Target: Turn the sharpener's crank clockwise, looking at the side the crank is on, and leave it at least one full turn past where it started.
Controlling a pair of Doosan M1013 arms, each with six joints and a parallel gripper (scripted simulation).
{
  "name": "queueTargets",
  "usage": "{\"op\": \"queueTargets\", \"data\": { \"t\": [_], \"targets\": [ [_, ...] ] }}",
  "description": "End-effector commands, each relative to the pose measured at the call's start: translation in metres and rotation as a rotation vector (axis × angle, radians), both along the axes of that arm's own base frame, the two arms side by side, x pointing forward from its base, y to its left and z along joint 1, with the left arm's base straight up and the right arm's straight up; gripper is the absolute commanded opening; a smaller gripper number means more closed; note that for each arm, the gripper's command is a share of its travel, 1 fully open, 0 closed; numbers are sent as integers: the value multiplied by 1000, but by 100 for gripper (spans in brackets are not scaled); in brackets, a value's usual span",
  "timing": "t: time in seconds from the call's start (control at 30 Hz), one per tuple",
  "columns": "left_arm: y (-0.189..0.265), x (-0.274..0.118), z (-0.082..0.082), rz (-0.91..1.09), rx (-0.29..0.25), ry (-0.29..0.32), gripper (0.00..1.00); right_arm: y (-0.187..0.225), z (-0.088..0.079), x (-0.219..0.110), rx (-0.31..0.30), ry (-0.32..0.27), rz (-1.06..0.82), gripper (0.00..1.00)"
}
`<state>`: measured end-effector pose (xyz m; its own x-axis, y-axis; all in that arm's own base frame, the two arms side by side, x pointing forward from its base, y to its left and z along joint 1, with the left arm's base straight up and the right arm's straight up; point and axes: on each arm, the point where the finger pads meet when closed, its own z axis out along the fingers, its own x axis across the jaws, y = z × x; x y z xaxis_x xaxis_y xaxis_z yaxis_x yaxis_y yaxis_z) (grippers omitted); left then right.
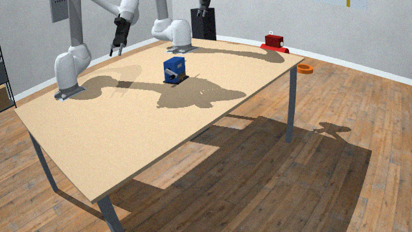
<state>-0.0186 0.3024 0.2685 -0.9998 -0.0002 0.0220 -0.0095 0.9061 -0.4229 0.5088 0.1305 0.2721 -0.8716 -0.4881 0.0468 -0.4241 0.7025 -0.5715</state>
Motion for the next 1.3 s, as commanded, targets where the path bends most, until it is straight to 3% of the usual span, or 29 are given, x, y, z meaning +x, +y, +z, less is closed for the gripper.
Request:
{"op": "queueTargets", "data": {
  "t": [0.0,0.33,0.4,0.43,0.83,1.03,1.07,1.27],
  "targets": [
    [0,0,0,0,1,0,100,33,-18,19,85,32,-41,100],
    [0,0,0,0,1,0,100,119,-63,66,292,95,-146,100],
    [0,0,0,0,1,0,100,119,-63,66,292,95,-146,100],
    [0,0,0,0,1,0,100,144,-74,79,349,110,-176,100],
    [0,0,0,0,1,0,100,244,-121,138,576,166,-305,100],
    [0,0,0,0,1,0,100,250,-124,141,590,169,-313,100],
    [0,0,0,0,1,0,100,250,-124,141,590,169,-313,0],
    [0,0,0,0,1,0,100,250,-124,141,590,169,-313,0]
  ]
}}
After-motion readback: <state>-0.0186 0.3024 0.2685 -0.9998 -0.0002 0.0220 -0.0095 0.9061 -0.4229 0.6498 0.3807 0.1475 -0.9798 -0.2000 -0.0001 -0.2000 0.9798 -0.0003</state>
